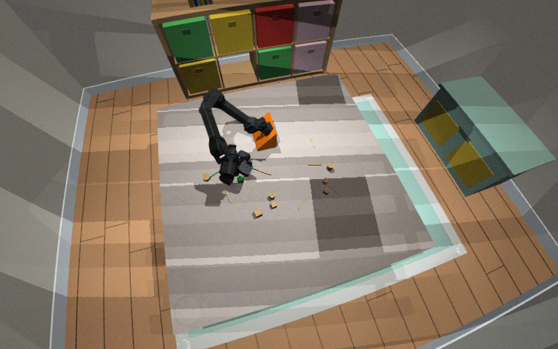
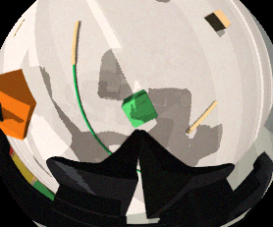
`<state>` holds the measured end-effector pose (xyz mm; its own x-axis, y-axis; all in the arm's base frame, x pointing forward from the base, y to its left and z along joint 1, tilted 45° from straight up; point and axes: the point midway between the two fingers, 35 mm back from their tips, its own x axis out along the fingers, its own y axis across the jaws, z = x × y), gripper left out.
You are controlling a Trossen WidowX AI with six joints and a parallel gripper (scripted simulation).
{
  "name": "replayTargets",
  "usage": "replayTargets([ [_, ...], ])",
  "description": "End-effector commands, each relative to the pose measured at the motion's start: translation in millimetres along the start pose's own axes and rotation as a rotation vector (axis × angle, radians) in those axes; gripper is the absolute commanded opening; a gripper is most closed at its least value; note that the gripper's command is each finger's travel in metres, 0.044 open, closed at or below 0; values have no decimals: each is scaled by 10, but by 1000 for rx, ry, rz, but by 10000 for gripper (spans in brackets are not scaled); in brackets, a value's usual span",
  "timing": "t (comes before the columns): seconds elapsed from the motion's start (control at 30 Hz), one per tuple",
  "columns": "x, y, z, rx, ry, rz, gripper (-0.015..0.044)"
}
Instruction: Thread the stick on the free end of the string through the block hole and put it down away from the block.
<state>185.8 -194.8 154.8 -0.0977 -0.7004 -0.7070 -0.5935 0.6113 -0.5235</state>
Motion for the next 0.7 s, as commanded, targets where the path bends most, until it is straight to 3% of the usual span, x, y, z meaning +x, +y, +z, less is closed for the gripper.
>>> replayTargets([
  [0.0,0,0,0,0,0,0,0],
  [0.33,8,955,657,-154,0,15,263],
  [0.57,9,1027,677,-166,3,12,440],
  [0.67,9,1027,677,-166,3,12,361],
])
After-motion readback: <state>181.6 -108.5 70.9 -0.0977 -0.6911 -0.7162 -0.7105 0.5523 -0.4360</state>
